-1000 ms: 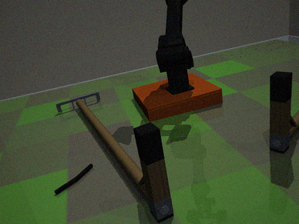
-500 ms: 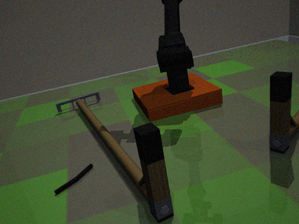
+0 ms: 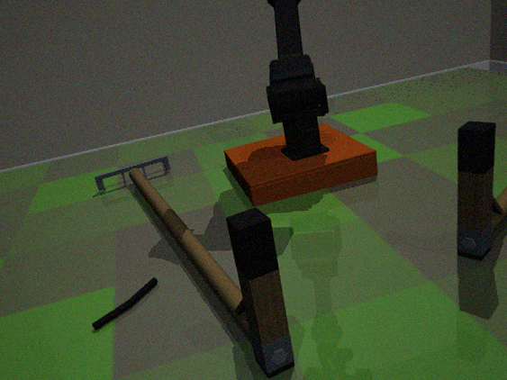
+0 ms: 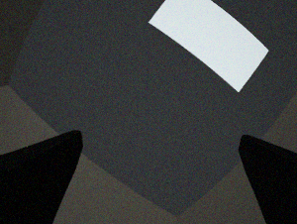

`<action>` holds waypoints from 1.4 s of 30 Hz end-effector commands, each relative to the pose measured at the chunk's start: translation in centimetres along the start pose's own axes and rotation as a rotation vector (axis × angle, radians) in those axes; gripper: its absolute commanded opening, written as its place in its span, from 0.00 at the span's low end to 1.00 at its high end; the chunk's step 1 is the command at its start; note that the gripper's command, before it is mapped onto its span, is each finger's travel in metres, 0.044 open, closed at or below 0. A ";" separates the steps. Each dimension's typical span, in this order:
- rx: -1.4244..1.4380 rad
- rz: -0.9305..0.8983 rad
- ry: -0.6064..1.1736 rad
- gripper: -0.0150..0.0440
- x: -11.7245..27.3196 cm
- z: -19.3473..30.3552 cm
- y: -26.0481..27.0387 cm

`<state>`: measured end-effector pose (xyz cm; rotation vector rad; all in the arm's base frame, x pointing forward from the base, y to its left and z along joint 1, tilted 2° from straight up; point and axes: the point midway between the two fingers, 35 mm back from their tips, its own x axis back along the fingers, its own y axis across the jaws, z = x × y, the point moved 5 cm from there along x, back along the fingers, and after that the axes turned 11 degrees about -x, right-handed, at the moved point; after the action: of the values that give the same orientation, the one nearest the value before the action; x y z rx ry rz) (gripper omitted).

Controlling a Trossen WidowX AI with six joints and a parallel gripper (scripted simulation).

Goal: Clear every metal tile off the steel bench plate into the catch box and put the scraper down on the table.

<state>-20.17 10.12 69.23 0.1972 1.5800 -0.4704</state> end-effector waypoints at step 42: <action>-0.018 0.027 0.011 1.00 -1.6 5.1 -4.1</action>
<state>-17.35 5.00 71.37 0.2018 1.5897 -0.4366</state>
